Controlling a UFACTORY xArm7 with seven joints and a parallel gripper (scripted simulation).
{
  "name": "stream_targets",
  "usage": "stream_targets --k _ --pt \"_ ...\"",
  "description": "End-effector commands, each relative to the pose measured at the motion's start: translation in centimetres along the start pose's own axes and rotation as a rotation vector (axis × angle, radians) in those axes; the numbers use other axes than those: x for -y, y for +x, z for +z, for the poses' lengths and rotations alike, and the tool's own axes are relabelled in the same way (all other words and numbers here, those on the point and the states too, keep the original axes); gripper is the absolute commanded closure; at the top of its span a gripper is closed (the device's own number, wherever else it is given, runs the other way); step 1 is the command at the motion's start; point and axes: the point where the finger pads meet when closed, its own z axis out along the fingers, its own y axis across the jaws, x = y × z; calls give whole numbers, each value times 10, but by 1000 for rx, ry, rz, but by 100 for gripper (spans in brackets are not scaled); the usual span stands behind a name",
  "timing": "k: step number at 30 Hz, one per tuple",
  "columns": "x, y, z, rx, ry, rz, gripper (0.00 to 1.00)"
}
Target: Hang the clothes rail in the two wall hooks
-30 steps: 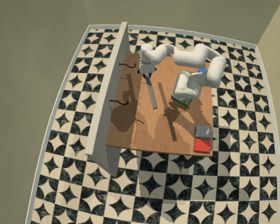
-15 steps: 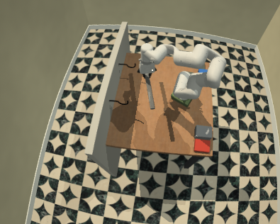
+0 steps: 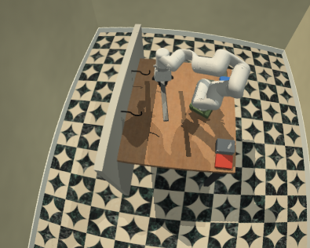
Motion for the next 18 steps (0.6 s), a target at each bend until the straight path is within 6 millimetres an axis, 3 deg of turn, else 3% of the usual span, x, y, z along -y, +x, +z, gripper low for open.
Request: stream_targets --k 1,18 --pt "1 0 -1 -2 3 22 100" --pt "1 0 -1 -2 3 97 100"
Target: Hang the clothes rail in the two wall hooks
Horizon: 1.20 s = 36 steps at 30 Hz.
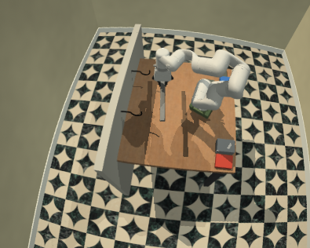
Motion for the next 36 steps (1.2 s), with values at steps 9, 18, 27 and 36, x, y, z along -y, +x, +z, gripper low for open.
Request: stream_targets --k 9,18,27,36 --pt "1 0 -1 -2 3 63 100" --pt "1 0 -1 -2 3 98 100" --pt "1 0 -1 -2 4 112 100" --pt "1 0 -1 -2 4 112 100"
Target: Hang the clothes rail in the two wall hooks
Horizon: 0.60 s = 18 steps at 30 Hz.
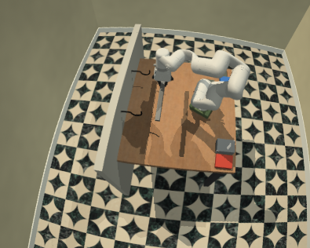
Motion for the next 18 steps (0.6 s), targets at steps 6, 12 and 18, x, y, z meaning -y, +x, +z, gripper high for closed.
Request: stream_targets --k 6,12,18 --pt "5 0 -1 -1 4 0 100" --pt "13 0 -1 -1 4 0 100" --pt "25 0 -1 -1 4 0 100"
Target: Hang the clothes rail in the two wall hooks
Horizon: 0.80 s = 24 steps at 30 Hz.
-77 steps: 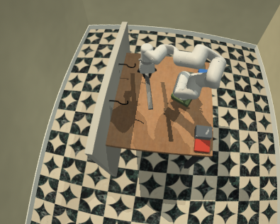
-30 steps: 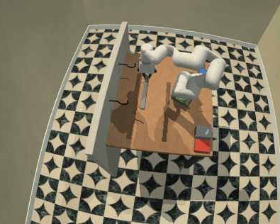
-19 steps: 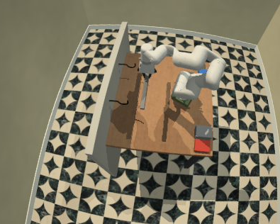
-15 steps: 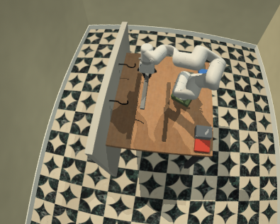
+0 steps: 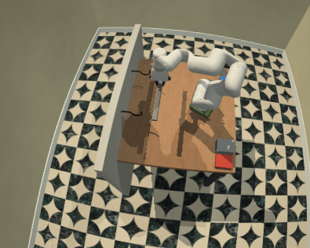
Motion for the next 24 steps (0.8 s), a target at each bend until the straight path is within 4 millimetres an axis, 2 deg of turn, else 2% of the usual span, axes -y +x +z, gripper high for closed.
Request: stream_targets --k 1,24 --pt "11 0 -1 -1 3 0 100" --pt "53 0 -1 -1 4 0 100"
